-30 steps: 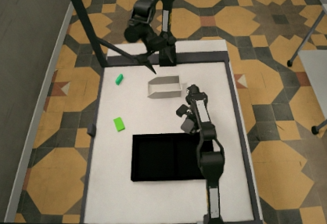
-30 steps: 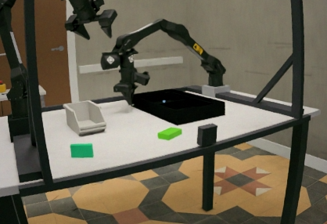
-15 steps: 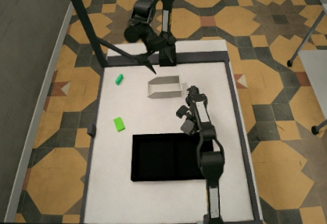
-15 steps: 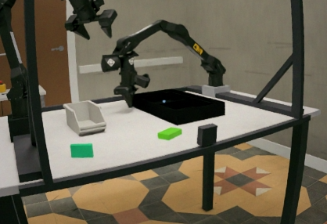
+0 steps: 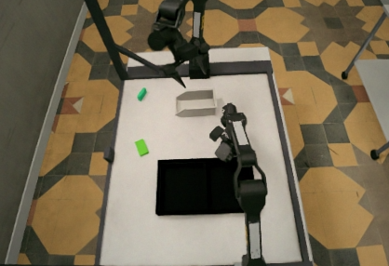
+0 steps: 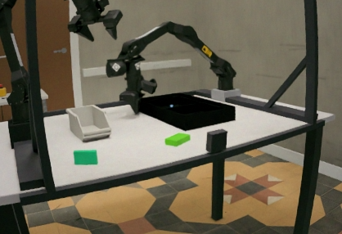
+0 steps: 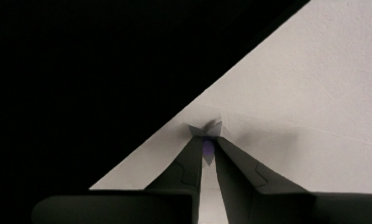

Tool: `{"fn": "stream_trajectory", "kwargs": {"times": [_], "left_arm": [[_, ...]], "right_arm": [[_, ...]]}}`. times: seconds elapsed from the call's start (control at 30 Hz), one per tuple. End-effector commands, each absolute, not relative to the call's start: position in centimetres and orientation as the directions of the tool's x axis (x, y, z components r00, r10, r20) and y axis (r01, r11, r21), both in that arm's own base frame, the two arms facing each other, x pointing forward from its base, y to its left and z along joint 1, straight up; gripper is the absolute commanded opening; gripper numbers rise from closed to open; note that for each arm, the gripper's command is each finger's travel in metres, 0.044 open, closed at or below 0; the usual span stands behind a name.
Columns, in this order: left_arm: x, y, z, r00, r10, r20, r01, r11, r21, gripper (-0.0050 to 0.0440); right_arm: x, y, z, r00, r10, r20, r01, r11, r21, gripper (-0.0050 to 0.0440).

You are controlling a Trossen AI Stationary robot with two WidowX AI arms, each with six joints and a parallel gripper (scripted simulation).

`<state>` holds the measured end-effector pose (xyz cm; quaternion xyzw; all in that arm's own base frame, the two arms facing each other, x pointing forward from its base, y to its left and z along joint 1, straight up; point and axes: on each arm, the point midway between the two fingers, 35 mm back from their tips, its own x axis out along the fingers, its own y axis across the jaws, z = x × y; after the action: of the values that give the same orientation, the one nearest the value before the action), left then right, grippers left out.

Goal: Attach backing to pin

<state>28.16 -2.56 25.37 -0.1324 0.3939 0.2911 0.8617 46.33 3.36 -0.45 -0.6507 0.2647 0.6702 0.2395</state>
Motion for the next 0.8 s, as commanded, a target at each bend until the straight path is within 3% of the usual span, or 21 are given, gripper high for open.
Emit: {"fn": "stream_trajectory", "kwargs": {"times": [0.0, 0.53, 0.57, 0.67, 0.77], "left_arm": [[28.1, -2.6, 26.1, 0.537, 0.391, -0.748, -0.607, 0.794, -0.02, 0.044], [28.1, -2.6, 26.1, 0.537, 0.391, -0.748, -0.607, 0.794, -0.02, 0.044], [28.1, -2.6, 26.1, 0.537, 0.391, -0.748, -0.607, 0.794, -0.02, 0.044], [28.1, -2.6, 26.1, 0.537, 0.391, -0.748, -0.607, 0.794, -0.02, 0.044], [28.1, -2.6, 26.1, 0.537, 0.391, -0.748, -0.607, 0.794, -0.02, 0.044]], "right_arm": [[46.4, 3.5, -0.5, -0.034, -0.024, -0.999, -0.665, -0.746, 0.04, -0.005], [46.8, 3.4, 0.2, -0.008, -0.021, -1.0, -0.666, -0.746, 0.022, -0.005], [46.8, 3.4, 0.2, -0.008, -0.021, -1.0, -0.666, -0.746, 0.022, 0.0024], [46.8, 3.4, 0.2, -0.008, -0.021, -1.0, -0.666, -0.746, 0.022, 0.0093], [46.8, 3.4, 0.2, -0.008, -0.021, -1.0, -0.666, -0.746, 0.022, 0.0093]]}}
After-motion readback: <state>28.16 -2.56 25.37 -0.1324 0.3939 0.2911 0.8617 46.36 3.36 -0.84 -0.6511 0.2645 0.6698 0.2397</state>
